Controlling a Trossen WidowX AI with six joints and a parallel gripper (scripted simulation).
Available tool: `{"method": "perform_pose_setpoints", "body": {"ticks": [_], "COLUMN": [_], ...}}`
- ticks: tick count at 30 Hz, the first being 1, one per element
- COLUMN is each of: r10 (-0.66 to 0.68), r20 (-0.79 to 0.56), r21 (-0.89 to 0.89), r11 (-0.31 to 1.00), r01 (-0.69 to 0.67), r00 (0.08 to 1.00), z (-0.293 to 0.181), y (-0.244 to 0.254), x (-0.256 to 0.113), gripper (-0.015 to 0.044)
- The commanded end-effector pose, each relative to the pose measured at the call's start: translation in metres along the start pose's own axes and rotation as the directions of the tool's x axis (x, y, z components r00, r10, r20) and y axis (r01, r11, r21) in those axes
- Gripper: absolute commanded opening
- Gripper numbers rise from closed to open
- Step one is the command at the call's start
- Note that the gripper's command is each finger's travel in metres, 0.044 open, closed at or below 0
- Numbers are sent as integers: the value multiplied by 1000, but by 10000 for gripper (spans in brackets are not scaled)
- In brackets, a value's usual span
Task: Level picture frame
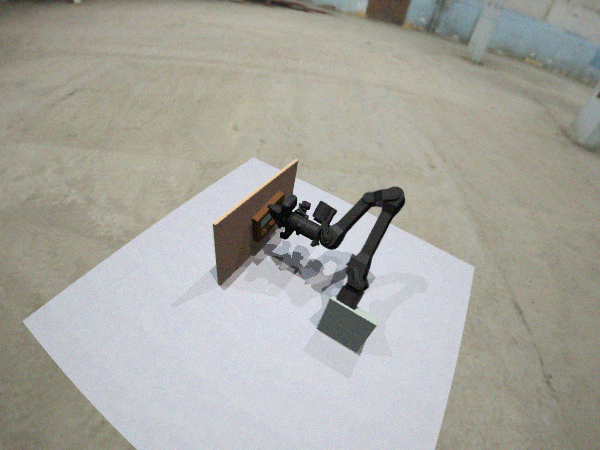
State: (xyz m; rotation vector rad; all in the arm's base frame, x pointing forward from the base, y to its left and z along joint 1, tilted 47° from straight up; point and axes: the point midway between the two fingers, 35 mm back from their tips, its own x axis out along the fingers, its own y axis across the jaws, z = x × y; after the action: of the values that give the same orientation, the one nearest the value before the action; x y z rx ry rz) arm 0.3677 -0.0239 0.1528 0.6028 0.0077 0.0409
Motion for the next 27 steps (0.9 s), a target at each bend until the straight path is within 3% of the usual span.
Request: {"method": "perform_pose_setpoints", "body": {"ticks": [1,21,27], "r10": [0,0,0], "r20": [0,1,1], "r21": [53,159,136], "r11": [999,987,991], "r01": [0,0,0], "r00": [1000,1000,1000], "z": [0,0,0], "y": [0,-2,-2], "x": [0,0,0], "gripper": [0,0,157]}}
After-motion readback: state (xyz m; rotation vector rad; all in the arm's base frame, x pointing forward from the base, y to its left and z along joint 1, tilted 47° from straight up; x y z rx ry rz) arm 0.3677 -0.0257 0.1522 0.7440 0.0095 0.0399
